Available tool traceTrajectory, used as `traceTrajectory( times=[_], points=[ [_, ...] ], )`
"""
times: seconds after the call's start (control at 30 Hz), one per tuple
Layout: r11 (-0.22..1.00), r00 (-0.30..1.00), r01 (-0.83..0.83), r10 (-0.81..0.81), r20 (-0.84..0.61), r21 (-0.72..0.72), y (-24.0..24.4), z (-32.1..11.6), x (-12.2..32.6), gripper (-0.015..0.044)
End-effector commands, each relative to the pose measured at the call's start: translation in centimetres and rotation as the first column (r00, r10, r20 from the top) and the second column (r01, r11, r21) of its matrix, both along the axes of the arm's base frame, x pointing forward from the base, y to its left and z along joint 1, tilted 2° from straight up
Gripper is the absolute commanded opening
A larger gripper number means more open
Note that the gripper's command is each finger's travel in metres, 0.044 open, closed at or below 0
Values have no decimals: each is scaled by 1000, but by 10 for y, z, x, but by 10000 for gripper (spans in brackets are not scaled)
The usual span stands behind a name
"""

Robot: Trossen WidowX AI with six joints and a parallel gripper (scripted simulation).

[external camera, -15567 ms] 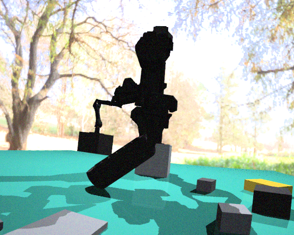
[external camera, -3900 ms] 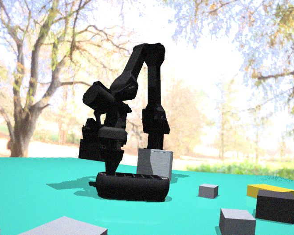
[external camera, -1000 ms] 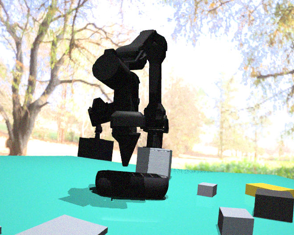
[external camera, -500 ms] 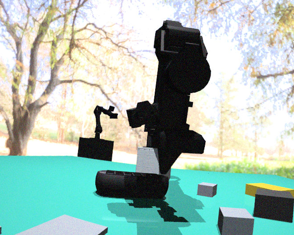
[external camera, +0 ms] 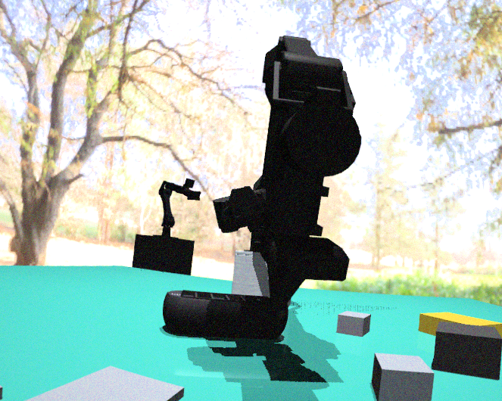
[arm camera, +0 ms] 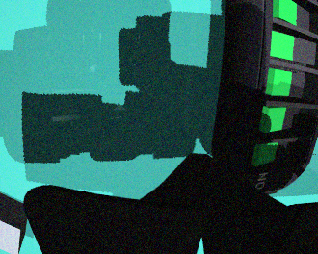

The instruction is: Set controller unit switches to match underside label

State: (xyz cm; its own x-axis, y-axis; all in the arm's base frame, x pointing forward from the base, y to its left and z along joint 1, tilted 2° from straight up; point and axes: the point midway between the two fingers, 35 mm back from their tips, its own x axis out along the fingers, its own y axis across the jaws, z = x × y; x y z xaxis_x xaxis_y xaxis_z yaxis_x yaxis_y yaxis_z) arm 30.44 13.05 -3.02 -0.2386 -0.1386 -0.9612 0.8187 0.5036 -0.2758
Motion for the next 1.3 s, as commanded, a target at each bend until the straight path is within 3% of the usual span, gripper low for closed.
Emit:
traceTrajectory(
  times=[0.0,0.63,1.27],
  points=[
    [1000,1000,4,-4,-9,-10,-1,-10,-2,0],
    [1000,1000,3,-3,-10,-10,-2,-39,-3,0],
    [1000,1000,3,-3,-10,-10,-5,-40,-8,0]
  ],
)
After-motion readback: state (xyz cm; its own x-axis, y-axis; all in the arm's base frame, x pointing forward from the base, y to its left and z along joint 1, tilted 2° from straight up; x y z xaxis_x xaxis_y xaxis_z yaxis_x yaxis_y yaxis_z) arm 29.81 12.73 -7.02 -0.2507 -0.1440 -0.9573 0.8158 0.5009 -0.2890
